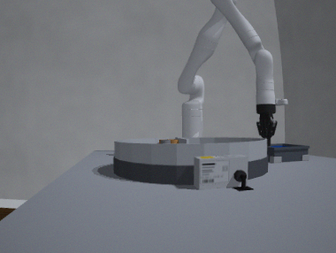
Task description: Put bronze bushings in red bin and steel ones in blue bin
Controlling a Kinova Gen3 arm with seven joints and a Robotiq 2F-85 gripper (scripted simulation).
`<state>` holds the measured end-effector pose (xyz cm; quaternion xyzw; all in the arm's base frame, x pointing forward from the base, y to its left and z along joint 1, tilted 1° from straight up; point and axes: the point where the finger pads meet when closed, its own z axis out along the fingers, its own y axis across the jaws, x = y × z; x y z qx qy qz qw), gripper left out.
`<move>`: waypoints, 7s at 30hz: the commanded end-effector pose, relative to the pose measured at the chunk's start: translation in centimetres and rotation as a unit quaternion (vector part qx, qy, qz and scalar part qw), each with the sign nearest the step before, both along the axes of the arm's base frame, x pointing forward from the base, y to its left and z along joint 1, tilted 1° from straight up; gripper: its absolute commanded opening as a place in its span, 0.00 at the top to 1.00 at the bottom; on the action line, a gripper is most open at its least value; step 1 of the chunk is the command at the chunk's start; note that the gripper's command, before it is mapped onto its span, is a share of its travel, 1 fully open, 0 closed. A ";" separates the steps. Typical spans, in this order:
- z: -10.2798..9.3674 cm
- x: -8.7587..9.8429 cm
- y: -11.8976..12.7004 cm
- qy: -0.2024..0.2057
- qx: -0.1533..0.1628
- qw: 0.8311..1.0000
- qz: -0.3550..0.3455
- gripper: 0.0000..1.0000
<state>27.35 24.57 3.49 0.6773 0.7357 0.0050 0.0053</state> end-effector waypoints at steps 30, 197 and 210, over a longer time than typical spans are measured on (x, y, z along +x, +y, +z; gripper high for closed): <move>10.0 -0.2 0.0 0.000 0.000 1.000 0.000 0.84; 6.0 6.4 -37.5 -0.001 -0.001 1.000 0.022 0.86; 4.5 6.4 -37.5 -0.001 -0.001 1.000 0.022 0.86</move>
